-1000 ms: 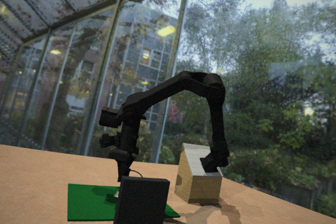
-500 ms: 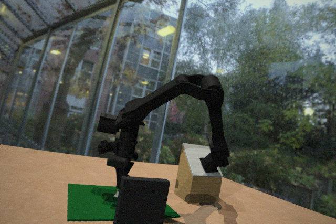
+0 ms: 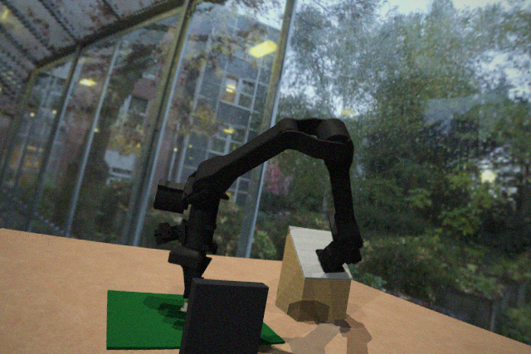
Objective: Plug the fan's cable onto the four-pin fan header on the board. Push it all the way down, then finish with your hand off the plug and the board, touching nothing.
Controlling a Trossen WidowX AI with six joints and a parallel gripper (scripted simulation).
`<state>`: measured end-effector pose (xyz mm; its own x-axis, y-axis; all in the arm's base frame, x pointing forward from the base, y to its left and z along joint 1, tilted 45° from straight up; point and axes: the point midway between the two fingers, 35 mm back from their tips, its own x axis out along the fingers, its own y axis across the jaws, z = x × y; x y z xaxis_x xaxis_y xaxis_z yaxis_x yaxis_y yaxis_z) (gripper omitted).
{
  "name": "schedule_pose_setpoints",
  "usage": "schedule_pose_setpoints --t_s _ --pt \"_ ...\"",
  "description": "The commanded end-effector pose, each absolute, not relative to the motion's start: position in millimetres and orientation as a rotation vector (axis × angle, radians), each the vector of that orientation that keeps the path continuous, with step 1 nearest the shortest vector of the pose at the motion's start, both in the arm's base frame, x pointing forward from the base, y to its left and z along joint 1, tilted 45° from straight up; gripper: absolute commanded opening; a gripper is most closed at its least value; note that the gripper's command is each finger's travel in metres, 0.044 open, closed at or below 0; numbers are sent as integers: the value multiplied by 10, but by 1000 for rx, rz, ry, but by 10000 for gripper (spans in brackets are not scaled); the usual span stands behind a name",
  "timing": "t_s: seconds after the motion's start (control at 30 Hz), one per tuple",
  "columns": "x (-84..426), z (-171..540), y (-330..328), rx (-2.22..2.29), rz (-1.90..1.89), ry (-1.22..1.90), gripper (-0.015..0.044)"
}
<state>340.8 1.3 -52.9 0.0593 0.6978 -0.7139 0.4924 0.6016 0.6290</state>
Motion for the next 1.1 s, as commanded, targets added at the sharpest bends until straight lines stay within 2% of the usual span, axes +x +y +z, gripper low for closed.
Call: schedule_pose_setpoints --t_s 0.0,1.07 --pt "3415 -531 25 1032 205 1587 0" --pt "3421 -601 96 1033 205 1587 0"
